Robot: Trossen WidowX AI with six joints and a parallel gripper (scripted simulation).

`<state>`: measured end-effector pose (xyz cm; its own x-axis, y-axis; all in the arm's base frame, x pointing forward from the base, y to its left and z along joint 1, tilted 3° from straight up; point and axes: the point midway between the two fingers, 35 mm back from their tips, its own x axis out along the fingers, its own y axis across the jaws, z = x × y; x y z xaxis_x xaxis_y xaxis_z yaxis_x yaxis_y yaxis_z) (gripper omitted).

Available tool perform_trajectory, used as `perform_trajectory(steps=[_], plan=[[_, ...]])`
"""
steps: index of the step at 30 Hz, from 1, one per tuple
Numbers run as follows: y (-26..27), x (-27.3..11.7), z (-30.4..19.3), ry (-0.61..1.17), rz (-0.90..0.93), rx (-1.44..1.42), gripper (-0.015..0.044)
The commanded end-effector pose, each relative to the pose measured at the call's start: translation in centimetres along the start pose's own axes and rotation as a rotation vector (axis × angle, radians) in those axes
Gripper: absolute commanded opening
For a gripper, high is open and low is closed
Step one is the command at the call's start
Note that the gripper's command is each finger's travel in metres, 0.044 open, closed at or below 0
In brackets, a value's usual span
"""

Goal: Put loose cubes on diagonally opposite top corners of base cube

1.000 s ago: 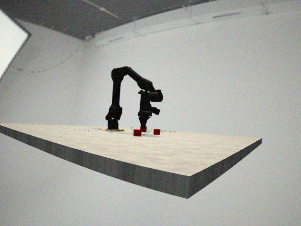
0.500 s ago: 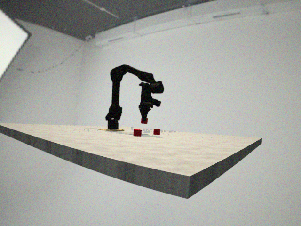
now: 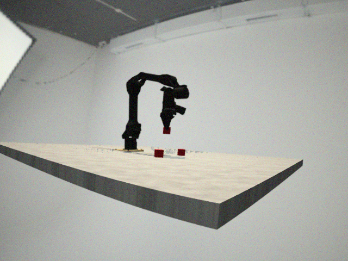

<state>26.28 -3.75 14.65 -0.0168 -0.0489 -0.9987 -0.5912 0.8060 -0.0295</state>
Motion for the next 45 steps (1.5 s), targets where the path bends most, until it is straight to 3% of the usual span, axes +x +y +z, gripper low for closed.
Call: perform_trajectory(steps=[1,45], plan=[[0.1,-0.2,0.2,-0.003,0.002,0.045,0.0105],[3.1,2.2,6.3,-0.004,0.010,1.369,0.0105]])
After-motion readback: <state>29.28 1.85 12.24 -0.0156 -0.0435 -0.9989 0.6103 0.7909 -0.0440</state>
